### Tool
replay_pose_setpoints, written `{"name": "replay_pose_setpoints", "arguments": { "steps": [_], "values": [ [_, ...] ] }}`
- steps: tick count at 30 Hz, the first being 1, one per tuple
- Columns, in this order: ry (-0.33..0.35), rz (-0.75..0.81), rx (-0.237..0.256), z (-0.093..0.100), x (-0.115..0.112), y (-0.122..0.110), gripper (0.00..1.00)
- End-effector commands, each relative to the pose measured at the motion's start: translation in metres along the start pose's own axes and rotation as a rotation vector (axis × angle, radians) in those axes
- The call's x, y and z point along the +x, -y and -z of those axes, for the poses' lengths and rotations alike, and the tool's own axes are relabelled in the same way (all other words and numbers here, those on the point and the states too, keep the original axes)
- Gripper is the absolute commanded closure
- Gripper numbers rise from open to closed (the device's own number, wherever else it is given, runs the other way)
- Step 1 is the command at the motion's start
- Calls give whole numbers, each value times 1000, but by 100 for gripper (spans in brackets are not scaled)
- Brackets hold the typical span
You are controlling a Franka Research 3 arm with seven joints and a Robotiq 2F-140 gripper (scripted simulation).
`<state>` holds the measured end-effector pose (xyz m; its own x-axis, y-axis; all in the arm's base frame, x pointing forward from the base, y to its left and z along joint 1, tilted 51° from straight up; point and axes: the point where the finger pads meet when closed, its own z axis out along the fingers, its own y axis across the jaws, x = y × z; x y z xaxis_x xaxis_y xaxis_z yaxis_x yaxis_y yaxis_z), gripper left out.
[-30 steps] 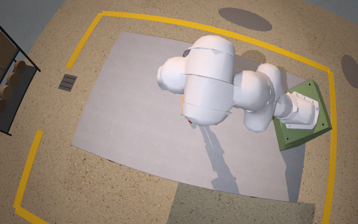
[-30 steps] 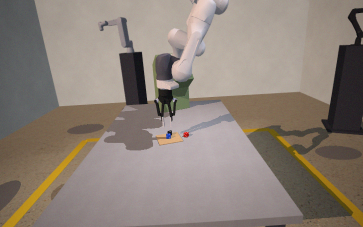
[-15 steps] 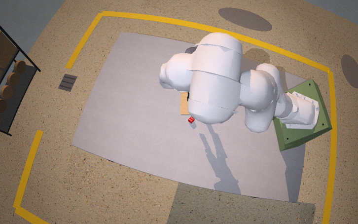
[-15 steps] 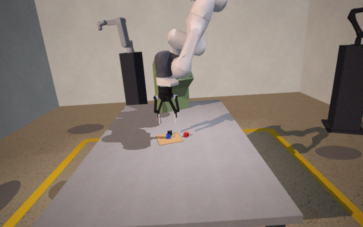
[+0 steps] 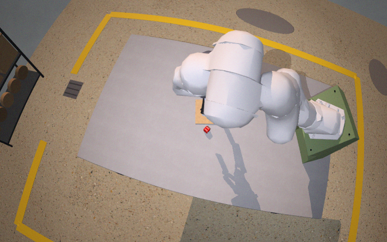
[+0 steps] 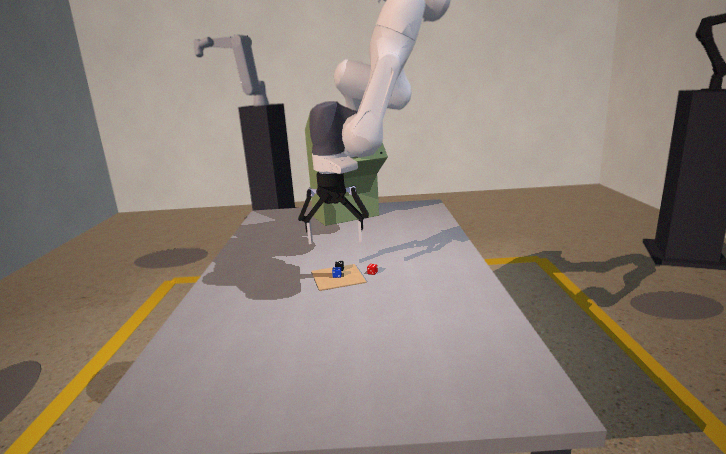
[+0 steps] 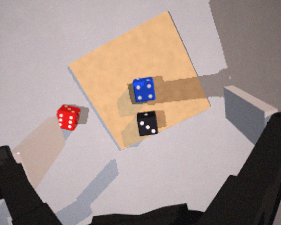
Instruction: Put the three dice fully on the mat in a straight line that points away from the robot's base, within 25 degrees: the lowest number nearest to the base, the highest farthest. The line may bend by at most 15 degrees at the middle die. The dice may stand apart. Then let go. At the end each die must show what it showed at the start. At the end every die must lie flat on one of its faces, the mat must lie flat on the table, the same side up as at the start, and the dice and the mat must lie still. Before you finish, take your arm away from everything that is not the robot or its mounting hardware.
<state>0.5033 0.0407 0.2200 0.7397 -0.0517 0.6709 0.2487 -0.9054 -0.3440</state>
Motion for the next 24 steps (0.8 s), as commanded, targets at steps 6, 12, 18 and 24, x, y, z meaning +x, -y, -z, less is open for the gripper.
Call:
{"name": "replay_pose_setpoints", "arguments": {
  "steps": [6,12,18,24],
  "values": [
    [-53,-88,8,-1,0,4,0],
    [-61,-327,19,-4,2,18,0],
    [-64,-452,25,-5,3,25,0],
    [-65,-556,30,-6,3,31,0]
  ]
}}
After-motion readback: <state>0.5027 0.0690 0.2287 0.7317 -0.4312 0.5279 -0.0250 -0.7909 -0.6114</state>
